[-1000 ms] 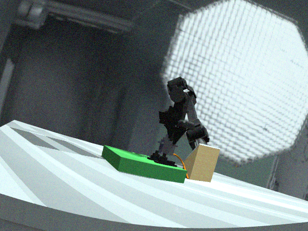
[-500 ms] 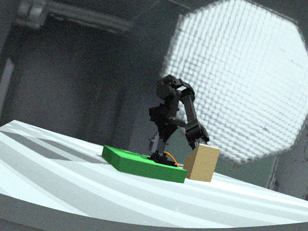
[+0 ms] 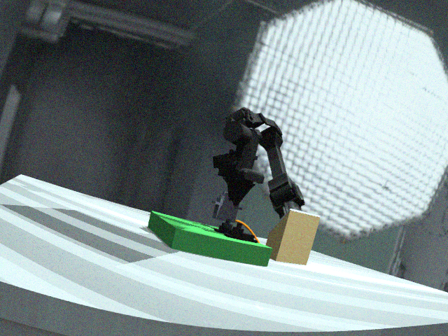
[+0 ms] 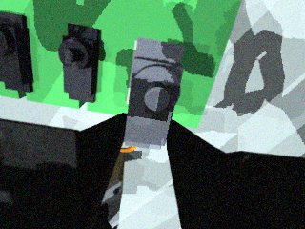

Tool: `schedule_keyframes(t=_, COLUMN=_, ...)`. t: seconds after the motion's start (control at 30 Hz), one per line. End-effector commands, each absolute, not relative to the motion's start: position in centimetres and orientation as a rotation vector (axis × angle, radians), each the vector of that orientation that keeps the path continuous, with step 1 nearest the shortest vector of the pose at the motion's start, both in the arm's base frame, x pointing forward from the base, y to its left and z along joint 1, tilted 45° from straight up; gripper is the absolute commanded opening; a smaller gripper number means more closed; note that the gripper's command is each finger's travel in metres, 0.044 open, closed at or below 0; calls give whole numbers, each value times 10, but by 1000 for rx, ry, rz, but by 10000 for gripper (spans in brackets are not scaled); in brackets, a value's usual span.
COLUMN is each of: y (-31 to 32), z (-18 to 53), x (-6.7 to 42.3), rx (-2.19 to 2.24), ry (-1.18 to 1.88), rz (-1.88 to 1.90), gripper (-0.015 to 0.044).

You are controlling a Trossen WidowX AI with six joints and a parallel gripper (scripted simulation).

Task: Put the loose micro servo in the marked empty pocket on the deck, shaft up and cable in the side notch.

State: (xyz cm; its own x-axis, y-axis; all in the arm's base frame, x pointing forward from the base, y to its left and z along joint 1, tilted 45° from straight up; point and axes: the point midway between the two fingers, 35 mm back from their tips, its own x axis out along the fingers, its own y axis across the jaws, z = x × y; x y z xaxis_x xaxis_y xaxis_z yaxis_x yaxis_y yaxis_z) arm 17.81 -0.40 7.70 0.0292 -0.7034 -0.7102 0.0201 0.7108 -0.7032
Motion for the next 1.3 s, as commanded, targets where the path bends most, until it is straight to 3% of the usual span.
schedule_keyframes(t=0.0, y=-3, z=77, x=180, rx=-586, ry=1435, rz=-626, gripper=0)
schedule_keyframes(t=1.27, y=-23, z=59, x=183, rx=-586, ry=1434, rz=-627, gripper=0)
